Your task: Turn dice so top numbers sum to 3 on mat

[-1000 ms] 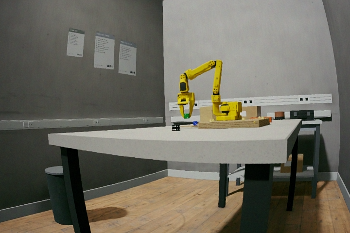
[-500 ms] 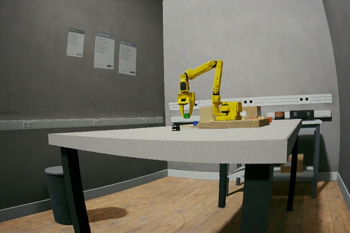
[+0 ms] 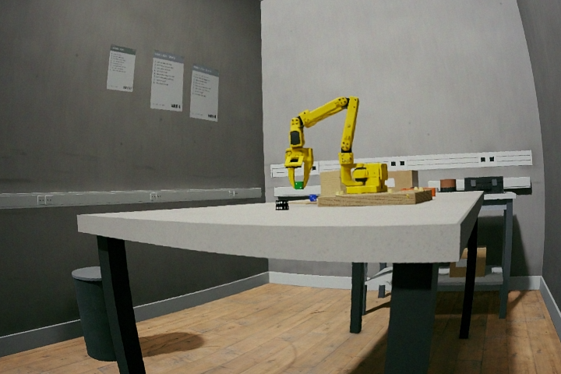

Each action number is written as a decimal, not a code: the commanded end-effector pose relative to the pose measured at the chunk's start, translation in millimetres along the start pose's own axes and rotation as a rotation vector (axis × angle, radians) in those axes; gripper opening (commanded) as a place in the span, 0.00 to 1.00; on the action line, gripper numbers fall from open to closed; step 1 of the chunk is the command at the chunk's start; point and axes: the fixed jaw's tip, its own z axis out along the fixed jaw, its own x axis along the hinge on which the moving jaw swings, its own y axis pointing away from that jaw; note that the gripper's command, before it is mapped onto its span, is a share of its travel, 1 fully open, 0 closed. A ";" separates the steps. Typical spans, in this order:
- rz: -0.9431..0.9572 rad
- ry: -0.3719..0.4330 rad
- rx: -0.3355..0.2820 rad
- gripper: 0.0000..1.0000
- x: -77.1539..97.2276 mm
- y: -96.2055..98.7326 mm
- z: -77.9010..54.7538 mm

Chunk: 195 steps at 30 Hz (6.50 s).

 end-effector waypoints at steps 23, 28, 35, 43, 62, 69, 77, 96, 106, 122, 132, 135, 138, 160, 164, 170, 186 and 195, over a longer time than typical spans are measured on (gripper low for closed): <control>0.016 -0.001 0.008 0.00 0.6 0.9 6.1; 0.016 -0.001 0.008 0.00 0.6 0.9 8.0; 0.016 -0.001 0.008 0.00 0.5 0.9 11.9; 0.016 -0.001 0.008 0.00 0.5 0.9 12.8; 0.016 -0.001 0.008 0.00 0.5 0.9 19.9; 0.016 -0.001 0.008 0.00 0.4 0.9 23.8; 0.016 -0.001 0.008 0.00 0.4 0.9 24.7; 0.016 -0.001 0.008 0.00 0.4 0.9 31.8; 0.016 -0.001 0.008 0.00 0.3 0.9 35.8; 0.016 -0.001 0.008 0.00 0.3 0.9 41.7; 0.016 -0.001 0.008 0.00 0.3 0.9 42.8; 0.016 -0.001 0.008 0.00 0.3 0.9 43.4; 0.016 -0.001 0.008 0.00 0.3 0.9 43.7; 0.016 -0.001 0.008 0.11 0.3 0.9 43.7; 0.016 -0.001 0.008 0.12 0.3 0.9 43.7; 0.016 -0.001 0.008 0.17 0.3 0.9 43.7; 0.016 -0.001 0.008 0.29 0.3 0.9 43.7; 0.016 -0.001 0.008 0.29 0.3 0.8 43.2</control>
